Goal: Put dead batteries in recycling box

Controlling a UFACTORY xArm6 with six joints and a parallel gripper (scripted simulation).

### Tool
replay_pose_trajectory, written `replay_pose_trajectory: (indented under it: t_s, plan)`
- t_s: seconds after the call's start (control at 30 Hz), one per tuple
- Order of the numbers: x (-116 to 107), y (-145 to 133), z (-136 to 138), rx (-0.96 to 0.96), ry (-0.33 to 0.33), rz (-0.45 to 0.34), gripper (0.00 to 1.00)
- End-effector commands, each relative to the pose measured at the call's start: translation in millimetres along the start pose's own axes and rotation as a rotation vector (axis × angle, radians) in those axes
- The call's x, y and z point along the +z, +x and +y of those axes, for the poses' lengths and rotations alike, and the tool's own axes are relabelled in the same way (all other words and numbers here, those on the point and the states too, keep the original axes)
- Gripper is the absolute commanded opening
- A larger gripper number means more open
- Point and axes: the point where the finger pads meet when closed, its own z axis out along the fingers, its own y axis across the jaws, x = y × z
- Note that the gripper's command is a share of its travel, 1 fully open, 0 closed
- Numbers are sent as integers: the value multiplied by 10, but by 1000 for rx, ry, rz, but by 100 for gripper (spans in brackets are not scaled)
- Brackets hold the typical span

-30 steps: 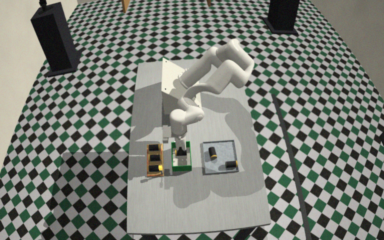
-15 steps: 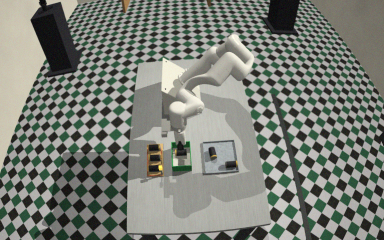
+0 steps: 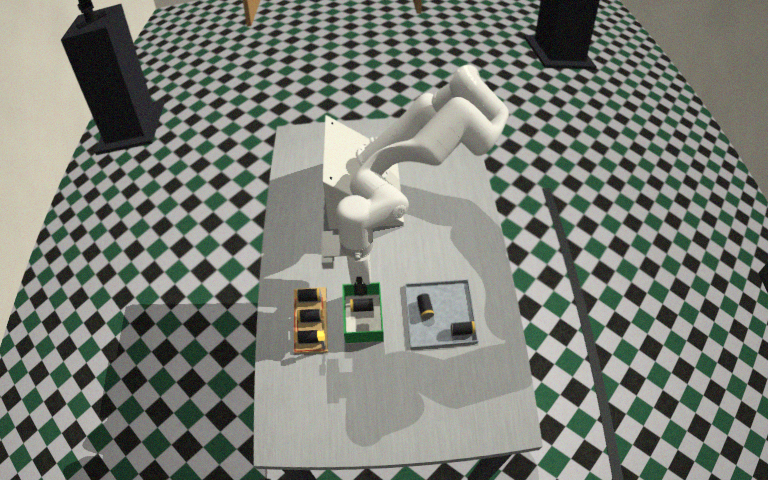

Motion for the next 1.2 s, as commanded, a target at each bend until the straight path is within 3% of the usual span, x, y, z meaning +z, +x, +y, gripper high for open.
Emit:
replay_pose_trajectory:
  t_s: [0.0, 0.27, 0.43, 0.7, 0.77, 0.87, 1.17]
  plan:
    - [-232, -1, -13, -2, 4, 2, 51]
    - [-231, -136, -23, -2, 4, 2, 51]
    - [-231, -711, -69, -2, 4, 2, 51]
    - [-230, -1346, -119, -2, 4, 2, 51]
    - [-230, -1346, -119, -2, 4, 2, 51]
    - [-229, -1605, -140, -2, 4, 2, 51]
    - [-229, -1677, -145, 0, 4, 2, 51]
